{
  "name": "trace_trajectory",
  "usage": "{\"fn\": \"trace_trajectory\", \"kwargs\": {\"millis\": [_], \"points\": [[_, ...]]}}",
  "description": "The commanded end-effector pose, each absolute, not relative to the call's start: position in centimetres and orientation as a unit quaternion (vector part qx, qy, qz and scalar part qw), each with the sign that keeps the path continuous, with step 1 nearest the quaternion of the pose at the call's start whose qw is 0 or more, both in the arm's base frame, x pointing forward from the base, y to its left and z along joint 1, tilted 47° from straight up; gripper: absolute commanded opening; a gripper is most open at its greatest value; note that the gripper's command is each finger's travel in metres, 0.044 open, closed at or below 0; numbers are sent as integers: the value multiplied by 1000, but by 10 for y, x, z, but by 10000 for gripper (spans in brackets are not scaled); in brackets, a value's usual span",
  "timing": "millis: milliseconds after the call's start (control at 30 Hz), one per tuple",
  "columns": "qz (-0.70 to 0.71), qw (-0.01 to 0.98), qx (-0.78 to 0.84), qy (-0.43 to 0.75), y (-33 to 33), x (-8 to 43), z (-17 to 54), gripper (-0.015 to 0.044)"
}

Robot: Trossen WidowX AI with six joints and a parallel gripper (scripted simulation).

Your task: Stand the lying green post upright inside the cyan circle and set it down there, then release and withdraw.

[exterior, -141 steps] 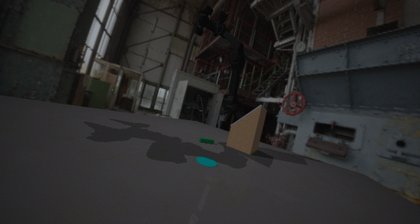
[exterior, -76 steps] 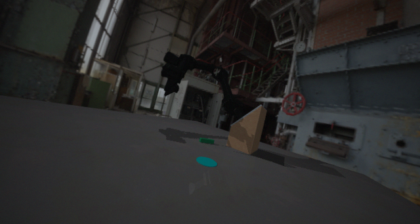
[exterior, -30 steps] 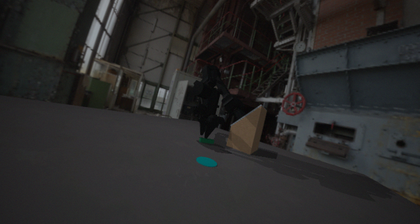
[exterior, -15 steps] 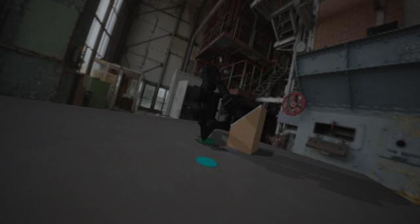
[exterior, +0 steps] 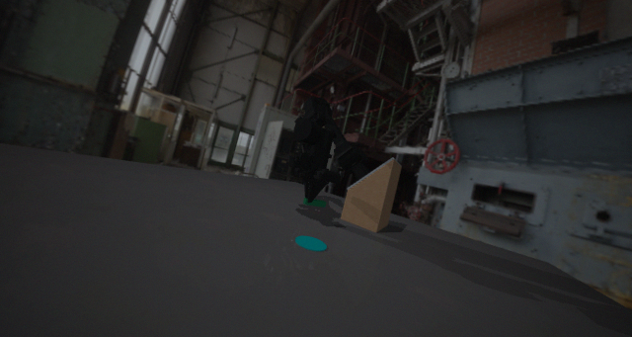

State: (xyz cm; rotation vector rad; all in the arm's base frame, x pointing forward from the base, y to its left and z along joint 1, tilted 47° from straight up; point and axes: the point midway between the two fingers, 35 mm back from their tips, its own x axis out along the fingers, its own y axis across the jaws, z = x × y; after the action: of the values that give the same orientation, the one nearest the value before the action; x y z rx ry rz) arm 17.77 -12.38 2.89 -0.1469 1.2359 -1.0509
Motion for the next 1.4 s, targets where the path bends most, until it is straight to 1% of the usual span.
{"fn": "trace_trajectory", "kwargs": {"millis": [0,933,1367], "points": [[-468,690,-59,549,-115,181,36,23],[-474,687,-69,546,-63,176,93,23],[-387,670,-171,610,-50,209,92,23]]}}
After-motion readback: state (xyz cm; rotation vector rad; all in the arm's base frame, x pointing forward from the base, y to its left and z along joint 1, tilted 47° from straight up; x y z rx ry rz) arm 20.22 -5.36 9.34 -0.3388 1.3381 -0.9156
